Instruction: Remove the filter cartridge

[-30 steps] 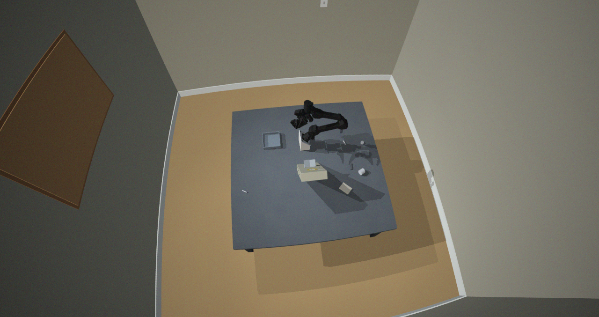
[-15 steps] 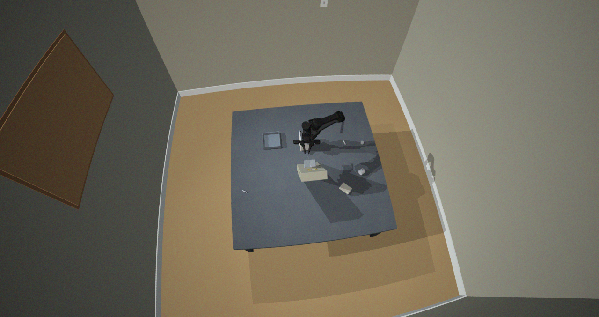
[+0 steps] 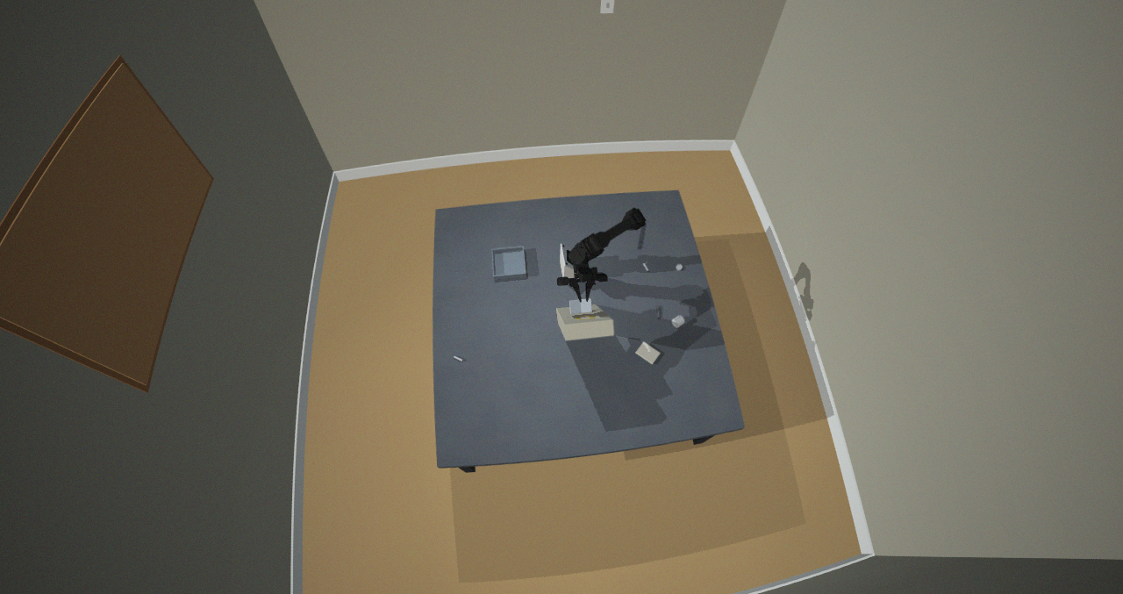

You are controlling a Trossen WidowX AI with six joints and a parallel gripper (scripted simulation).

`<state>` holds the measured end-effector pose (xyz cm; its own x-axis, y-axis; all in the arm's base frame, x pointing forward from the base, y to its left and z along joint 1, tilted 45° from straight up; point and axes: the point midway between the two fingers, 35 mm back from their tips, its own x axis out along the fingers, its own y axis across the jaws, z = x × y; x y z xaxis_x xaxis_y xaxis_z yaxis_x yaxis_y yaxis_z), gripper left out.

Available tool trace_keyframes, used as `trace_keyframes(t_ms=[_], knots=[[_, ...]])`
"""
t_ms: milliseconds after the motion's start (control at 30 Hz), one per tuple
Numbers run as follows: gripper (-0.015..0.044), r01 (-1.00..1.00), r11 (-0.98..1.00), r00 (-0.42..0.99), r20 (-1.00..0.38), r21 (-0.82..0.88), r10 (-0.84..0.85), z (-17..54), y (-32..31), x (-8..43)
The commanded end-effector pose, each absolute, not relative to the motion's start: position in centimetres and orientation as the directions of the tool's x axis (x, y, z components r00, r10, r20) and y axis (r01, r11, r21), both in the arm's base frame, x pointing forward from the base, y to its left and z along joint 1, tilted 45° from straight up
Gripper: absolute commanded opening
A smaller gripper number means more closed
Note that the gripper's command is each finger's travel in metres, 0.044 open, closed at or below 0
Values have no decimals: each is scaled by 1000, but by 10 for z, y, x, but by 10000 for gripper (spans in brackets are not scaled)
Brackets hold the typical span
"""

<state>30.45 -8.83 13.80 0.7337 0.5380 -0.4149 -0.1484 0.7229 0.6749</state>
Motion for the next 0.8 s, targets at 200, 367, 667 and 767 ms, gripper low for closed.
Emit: trace_keyframes(t_ms=[200,367,667,767], knots=[[102,-152,728,728,-423,668,540,131,-81,315],[102,-152,729,727,-424,667,540,127,-77,321],[102,-152,729,728,-423,667,540,121,-69,332],[102,-153,729,728,-422,668,540,120,-67,335]])
